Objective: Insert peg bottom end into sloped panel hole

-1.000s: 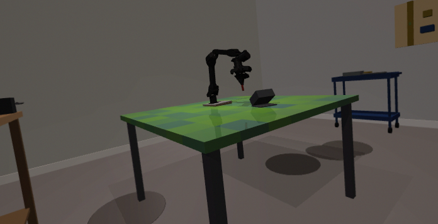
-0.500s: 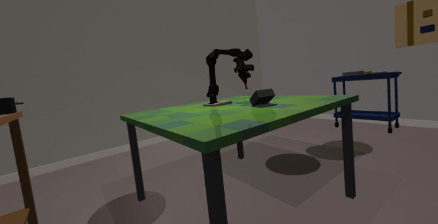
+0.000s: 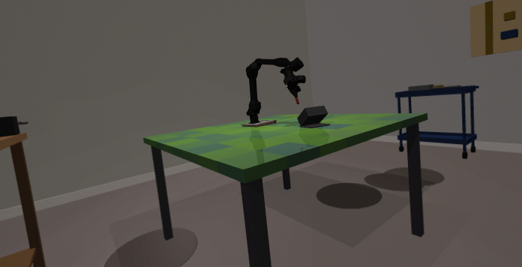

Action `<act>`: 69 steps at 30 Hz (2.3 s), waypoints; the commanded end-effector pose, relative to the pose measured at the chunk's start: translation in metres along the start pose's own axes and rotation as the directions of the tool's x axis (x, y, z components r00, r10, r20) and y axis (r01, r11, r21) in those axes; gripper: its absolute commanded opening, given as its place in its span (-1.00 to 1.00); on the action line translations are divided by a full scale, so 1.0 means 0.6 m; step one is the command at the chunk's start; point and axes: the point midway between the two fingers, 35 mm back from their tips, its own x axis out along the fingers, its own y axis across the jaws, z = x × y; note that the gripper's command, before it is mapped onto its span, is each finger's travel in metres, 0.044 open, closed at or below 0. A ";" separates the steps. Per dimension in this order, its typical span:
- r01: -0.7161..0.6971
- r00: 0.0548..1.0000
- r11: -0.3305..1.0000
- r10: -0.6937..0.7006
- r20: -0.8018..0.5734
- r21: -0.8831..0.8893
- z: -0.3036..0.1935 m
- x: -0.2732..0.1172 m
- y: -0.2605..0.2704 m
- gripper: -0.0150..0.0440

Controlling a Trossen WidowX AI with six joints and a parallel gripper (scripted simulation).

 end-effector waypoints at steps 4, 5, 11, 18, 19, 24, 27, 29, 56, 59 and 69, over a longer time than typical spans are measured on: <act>0.018 0.999 0.999 -0.017 0.029 -0.050 0.017 -0.008 0.011 -0.49; 0.020 0.999 0.998 -0.019 0.033 -0.056 0.019 -0.009 0.013 -0.49; 0.033 0.998 0.995 -0.028 0.058 -0.094 0.032 -0.016 0.024 -0.49; 0.041 0.997 0.992 -0.033 0.073 -0.116 0.041 -0.014 0.030 -0.49; 0.042 0.997 0.992 -0.034 0.074 -0.118 0.043 -0.011 0.030 -0.49; 0.047 0.996 0.991 -0.036 0.082 -0.128 0.050 0.008 0.032 -0.49; 0.049 0.996 0.990 -0.038 0.086 -0.134 0.054 0.020 0.033 -0.49; 0.051 0.995 0.989 -0.039 0.089 -0.138 0.056 0.027 0.034 -0.49; 0.062 0.993 0.987 -0.046 0.105 -0.146 0.068 0.081 0.036 -0.49; 0.062 0.993 0.987 -0.047 0.105 -0.146 0.069 0.087 0.036 -0.49; 0.062 0.993 0.987 -0.047 0.105 -0.146 0.069 0.102 0.037 -0.49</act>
